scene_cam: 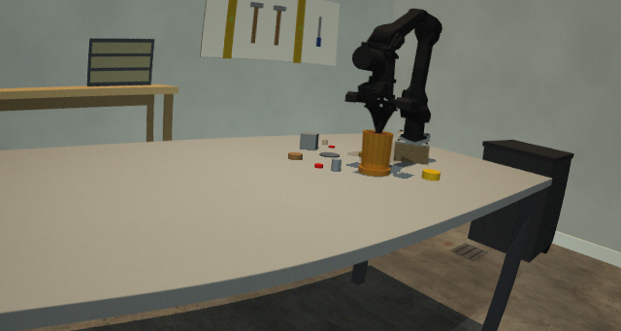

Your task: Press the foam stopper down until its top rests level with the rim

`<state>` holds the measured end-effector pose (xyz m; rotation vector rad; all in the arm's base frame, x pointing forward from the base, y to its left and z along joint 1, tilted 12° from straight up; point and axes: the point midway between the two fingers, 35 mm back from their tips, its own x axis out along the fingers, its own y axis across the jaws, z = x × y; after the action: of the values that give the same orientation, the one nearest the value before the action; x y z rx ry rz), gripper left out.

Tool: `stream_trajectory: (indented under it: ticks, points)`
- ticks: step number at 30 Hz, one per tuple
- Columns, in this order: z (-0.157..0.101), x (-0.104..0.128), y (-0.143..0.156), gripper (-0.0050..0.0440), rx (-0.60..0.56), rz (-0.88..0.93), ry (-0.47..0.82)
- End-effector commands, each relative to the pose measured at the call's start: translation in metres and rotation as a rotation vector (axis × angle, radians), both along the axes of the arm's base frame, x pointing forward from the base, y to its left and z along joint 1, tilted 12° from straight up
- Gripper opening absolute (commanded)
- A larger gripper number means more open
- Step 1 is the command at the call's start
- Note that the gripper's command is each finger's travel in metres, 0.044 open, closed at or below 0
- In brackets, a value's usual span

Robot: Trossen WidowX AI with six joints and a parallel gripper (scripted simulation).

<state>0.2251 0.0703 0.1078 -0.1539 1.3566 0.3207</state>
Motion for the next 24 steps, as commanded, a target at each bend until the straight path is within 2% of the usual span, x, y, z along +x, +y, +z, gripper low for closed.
stream_trajectory:
  ticks: [1, 19, 24]
  points:
    - [0.0, 0.0, 0.0, 0.0, -0.001, -0.003, -0.003]
    - [-0.001, 0.0, 0.0, 0.0, -0.001, -0.003, -0.003]
    - [0.02, 0.0, -0.002, 0.0, -0.001, -0.003, -0.003]
